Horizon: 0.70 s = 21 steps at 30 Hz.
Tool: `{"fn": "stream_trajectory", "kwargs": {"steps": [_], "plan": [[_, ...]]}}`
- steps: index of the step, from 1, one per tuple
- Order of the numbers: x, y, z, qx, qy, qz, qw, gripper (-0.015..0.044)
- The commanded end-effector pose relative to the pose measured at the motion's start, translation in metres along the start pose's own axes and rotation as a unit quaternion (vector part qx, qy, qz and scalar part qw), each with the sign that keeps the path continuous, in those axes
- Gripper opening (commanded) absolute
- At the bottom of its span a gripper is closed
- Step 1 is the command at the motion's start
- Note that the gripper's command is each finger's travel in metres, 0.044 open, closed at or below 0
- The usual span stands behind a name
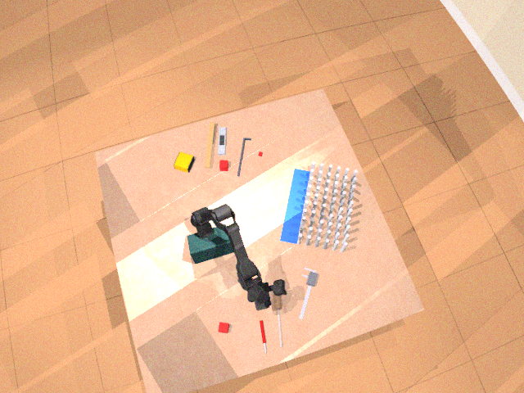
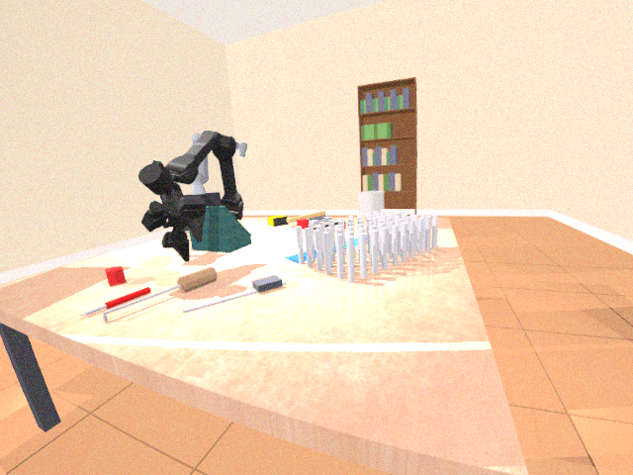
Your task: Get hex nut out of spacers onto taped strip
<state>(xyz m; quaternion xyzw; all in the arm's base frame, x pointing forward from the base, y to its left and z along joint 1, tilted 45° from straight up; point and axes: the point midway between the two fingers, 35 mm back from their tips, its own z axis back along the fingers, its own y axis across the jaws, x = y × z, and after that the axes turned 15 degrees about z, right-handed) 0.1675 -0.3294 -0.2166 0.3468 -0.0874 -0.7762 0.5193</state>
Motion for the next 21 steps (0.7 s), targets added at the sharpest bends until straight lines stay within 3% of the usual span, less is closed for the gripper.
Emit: {"fn": "stream_trajectory", "kwargs": {"steps": [1, 4, 10, 17, 21], "plan": [[0.0, 0.001, 0.001, 0.001, 0.0, 0.002, 1.0, 0.044], [0.0, 0.001, 0.0, -0.007, -0.001, 0.037, 0.999, 0.044], [-0.002, 0.001, -0.01, -0.082, 0.011, 0.34, 0.937, 0.044], [-0.004, 0.003, -0.018, -0.154, 0.076, 0.654, 0.737, 0.044], [-0.005, 0.004, -0.02, -0.178, 0.12, 0.759, 0.614, 0.044]]}}
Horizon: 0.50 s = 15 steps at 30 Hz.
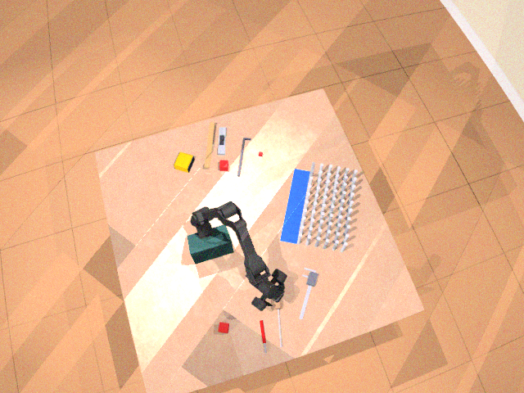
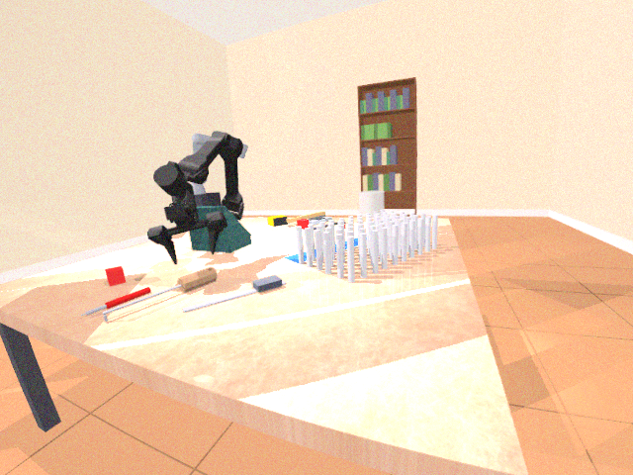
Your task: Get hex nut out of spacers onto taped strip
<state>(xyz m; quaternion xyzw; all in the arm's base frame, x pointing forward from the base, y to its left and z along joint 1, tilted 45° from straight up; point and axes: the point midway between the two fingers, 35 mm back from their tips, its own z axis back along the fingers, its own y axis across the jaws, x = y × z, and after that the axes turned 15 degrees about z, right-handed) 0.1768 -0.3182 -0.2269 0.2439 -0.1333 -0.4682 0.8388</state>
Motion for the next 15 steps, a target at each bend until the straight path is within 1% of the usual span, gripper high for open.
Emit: {"fn": "stream_trajectory", "kwargs": {"steps": [1, 8, 15], "plan": [[0.0073, 0.0037, -0.0031, -0.07, 0.095, 0.445, 0.888, 0.044], [0.0082, 0.0063, -0.0042, -0.072, 0.15, 0.605, 0.779, 0.044], [0.0095, 0.0092, -0.0042, -0.058, 0.204, 0.738, 0.64, 0.044]]}}
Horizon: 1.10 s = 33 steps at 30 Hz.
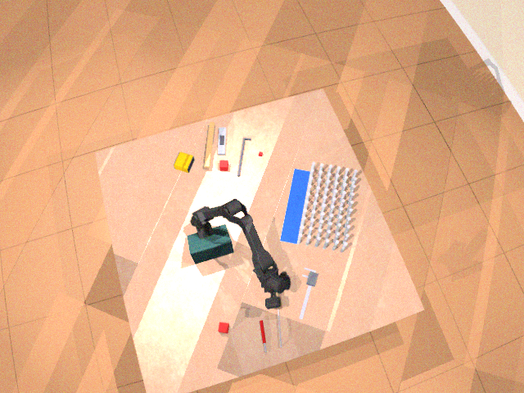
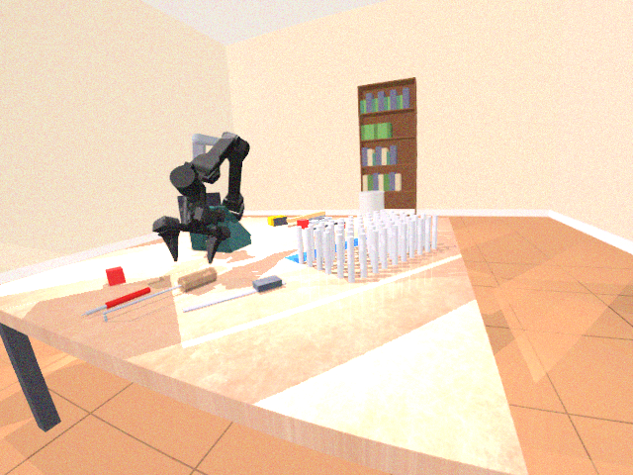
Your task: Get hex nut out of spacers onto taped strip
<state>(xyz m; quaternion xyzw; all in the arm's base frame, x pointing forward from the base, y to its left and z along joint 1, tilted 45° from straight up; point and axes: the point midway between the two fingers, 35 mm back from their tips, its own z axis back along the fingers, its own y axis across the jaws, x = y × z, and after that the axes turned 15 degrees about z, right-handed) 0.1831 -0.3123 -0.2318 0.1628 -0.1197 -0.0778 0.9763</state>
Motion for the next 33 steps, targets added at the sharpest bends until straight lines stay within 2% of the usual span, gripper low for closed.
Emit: {"fn": "stream_trajectory", "kwargs": {"steps": [1, 14, 33], "plan": [[0.0104, -0.0052, 0.0066, 0.004, 0.118, 0.447, 0.887, 0.044], [0.0158, -0.0036, 0.0099, 0.066, 0.173, 0.712, 0.677, 0.044], [0.0158, -0.0036, 0.01, 0.066, 0.173, 0.714, 0.675, 0.044]]}}
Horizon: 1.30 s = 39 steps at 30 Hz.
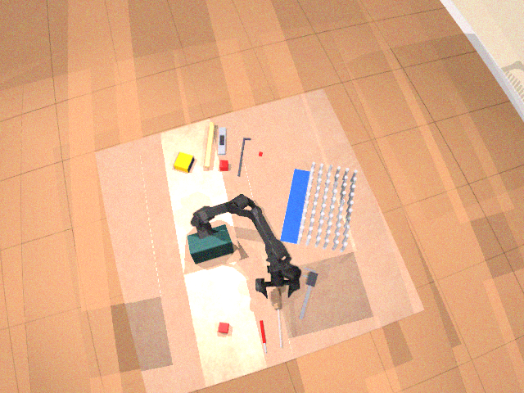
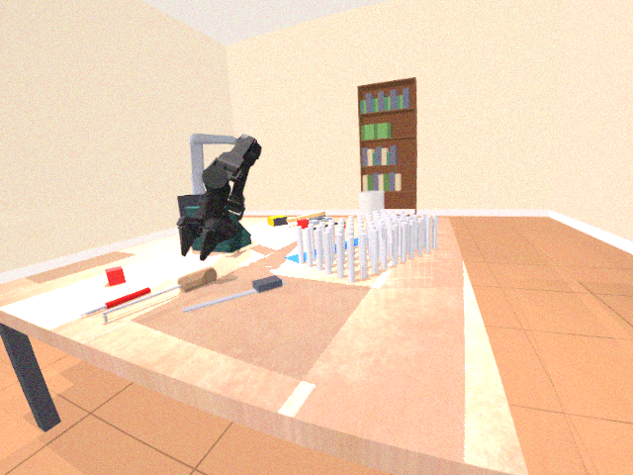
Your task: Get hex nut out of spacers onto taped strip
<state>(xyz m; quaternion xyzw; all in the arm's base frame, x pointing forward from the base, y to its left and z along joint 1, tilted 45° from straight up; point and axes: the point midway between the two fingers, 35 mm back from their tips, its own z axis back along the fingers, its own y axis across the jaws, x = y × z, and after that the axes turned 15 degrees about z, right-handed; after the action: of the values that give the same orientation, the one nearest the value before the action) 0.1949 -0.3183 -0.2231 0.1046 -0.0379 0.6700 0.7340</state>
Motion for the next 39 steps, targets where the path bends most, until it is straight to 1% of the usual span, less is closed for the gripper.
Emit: {"fn": "stream_trajectory", "kwargs": {"steps": [1, 7, 19, 39], "plan": [[-0.003, 0.0, 0.003, 0.003, 0.006, 0.014, 1.0, 0.044], [-0.003, 0.0, 0.003, 0.003, 0.006, 0.014, 1.0, 0.0282], [-0.002, -0.001, 0.002, 0.003, 0.006, 0.014, 1.0, 0.028], [0.015, -0.006, -0.025, 0.003, 0.005, 0.014, 1.0, 0.028]]}}
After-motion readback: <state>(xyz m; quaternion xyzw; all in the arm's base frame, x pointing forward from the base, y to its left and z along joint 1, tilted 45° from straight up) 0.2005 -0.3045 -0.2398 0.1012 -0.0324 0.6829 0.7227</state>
